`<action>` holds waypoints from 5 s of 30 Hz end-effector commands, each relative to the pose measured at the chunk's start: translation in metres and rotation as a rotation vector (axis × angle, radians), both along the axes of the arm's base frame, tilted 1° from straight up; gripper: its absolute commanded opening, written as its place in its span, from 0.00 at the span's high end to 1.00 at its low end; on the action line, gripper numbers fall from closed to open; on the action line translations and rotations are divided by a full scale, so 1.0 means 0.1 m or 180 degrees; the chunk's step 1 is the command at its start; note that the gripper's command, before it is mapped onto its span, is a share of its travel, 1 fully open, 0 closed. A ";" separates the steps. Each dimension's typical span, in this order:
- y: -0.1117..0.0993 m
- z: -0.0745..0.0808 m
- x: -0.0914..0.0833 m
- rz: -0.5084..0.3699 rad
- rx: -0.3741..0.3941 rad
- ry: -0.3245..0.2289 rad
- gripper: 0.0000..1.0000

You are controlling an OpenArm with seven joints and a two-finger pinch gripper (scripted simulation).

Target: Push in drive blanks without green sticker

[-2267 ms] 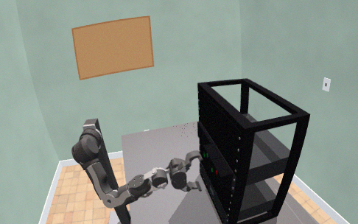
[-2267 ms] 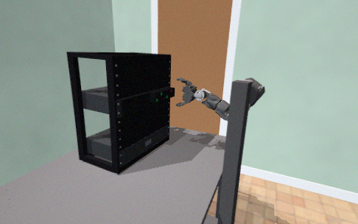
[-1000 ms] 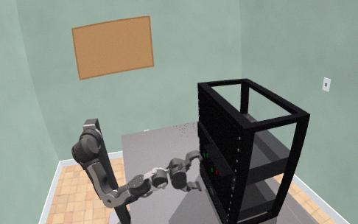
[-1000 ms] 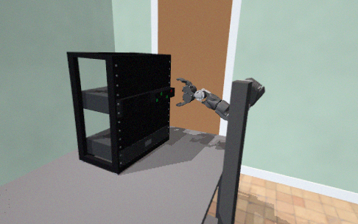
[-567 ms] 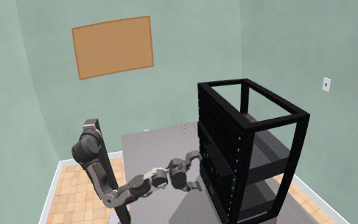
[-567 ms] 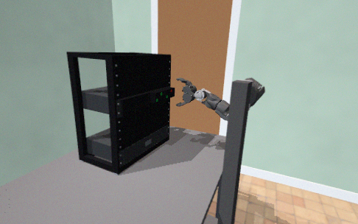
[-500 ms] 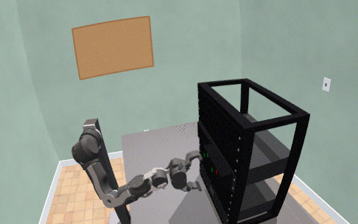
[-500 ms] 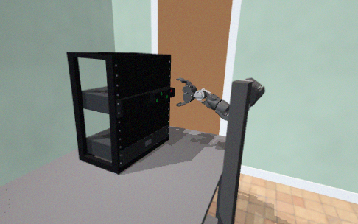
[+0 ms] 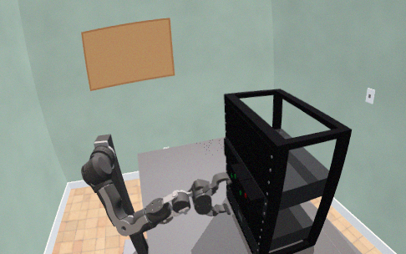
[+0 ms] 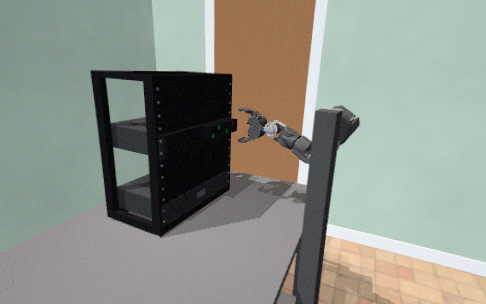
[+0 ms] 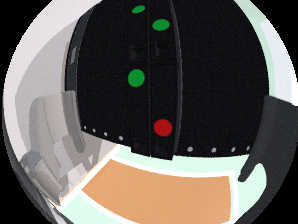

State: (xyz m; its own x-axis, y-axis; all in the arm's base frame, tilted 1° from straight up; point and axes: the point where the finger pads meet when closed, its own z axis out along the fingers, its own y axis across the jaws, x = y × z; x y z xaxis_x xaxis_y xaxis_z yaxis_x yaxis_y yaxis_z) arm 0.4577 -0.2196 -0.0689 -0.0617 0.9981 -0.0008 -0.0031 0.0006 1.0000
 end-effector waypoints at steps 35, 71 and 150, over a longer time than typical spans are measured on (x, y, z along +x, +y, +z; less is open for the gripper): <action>0.00 0.06 -0.07 0.0018 -0.0004 -0.0038 1.00; -0.03 0.16 0.31 0.0017 -0.0001 -0.0028 1.00; 0.00 0.15 0.61 0.0014 0.0003 -0.0012 1.00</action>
State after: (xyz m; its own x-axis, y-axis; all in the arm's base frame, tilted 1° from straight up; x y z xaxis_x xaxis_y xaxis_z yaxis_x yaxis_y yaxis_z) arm 0.5175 -0.2226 -0.0537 -0.0585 0.9983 0.0030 -0.0063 -0.0034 1.0000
